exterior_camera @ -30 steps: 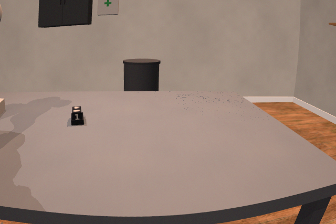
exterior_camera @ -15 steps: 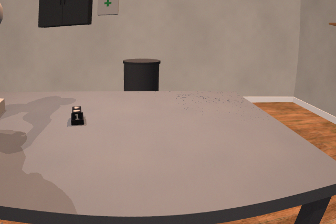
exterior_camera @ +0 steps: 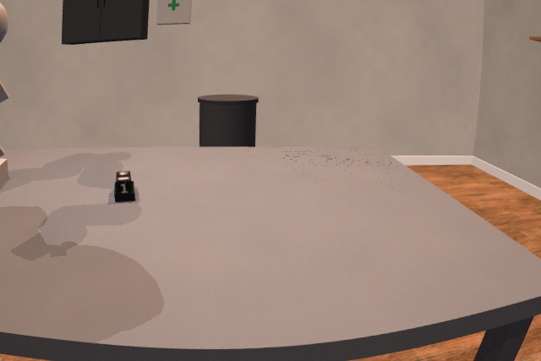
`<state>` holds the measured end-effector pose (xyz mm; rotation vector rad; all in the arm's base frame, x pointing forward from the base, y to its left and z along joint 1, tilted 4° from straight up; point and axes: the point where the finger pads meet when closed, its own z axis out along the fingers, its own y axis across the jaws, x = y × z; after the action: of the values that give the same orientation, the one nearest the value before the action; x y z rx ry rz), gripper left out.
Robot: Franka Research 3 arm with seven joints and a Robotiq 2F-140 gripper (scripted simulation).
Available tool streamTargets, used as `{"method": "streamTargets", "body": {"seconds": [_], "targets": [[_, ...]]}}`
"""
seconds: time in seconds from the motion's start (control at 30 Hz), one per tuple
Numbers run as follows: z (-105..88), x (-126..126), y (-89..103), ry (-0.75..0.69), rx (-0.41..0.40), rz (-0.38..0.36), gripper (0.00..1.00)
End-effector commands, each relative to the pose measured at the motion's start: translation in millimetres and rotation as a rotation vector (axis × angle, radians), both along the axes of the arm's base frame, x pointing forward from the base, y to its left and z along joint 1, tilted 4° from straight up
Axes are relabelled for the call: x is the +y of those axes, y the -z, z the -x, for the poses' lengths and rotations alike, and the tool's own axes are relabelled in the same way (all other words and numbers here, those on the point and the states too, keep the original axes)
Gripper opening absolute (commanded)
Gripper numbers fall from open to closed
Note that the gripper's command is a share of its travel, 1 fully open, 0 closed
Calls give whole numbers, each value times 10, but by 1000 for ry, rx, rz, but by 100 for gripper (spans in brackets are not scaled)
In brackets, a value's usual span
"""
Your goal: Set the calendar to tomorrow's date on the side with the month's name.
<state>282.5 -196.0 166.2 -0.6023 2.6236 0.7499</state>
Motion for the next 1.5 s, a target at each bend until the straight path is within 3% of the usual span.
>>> {"method": "streamTargets", "body": {"seconds": [0.0, 0.2, 0.27, 0.3, 0.73, 0.83, 0.87, 1.27, 1.4, 1.47], "targets": [[-199, 62, 41, -125, -55, 94, 100], [-501, 385, 57, -315, -88, 192, 100], [-501, 385, 57, -315, -88, 192, 100], [-609, 525, 64, -392, -102, 231, 100], [-1025, 1284, 114, -775, -182, 418, 100], [-1044, 1333, 118, -799, -188, 429, 100], [-1104, 1507, 132, -881, -207, 468, 100], [-1255, 2280, 206, -1243, -296, 636, 100], [-1256, 2290, 207, -1248, -298, 638, 100], [-1264, 2445, 224, -1321, -317, 672, 100]]}}
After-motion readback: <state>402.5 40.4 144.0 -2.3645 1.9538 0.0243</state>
